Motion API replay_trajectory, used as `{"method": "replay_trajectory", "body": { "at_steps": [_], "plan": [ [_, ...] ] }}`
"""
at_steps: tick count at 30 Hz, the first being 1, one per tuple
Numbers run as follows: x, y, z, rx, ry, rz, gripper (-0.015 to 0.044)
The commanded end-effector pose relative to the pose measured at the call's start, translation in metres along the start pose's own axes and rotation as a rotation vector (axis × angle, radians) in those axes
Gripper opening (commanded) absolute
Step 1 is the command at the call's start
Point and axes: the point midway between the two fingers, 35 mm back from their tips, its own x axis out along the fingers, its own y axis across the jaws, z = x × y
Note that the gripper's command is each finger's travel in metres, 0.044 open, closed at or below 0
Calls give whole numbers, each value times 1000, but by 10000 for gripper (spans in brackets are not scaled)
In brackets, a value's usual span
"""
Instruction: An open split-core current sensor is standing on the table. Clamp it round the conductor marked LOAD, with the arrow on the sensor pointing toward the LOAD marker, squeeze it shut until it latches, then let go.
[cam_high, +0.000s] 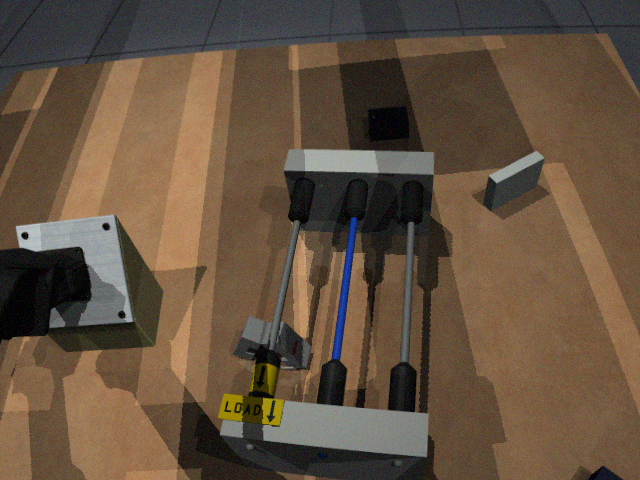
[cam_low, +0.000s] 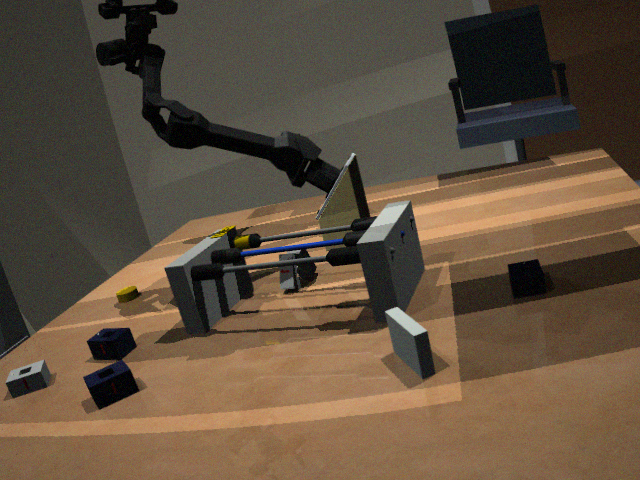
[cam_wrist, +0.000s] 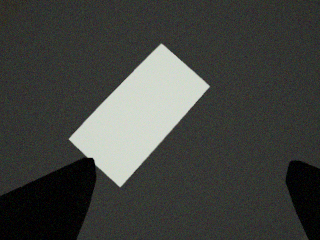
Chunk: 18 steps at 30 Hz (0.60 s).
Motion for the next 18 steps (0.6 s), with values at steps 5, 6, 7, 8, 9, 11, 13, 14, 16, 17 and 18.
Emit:
{"method": "replay_trajectory", "body": {
  "at_steps": [5, 6, 7, 8, 9, 11, 13, 14, 16, 17, 18],
  "plan": [
    [15, 1, 13, -201, -35, 118, 440],
    [20, 1, 17, -260, -48, 148, 440],
    [24, 1, 21, -319, -62, 176, 440],
    [29, 2, 26, -379, -78, 203, 440],
    [33, 2, 31, -438, -94, 228, 440],
    [42, 4, 43, -558, -131, 272, 440],
    [50, 6, 56, -678, -173, 309, 440],
    [54, 7, 63, -738, -195, 324, 440],
    [62, 10, 77, -856, -242, 350, 440],
    [66, 11, 85, -915, -267, 360, 440],
    [69, 13, 94, -974, -293, 367, 440]
  ]
}}
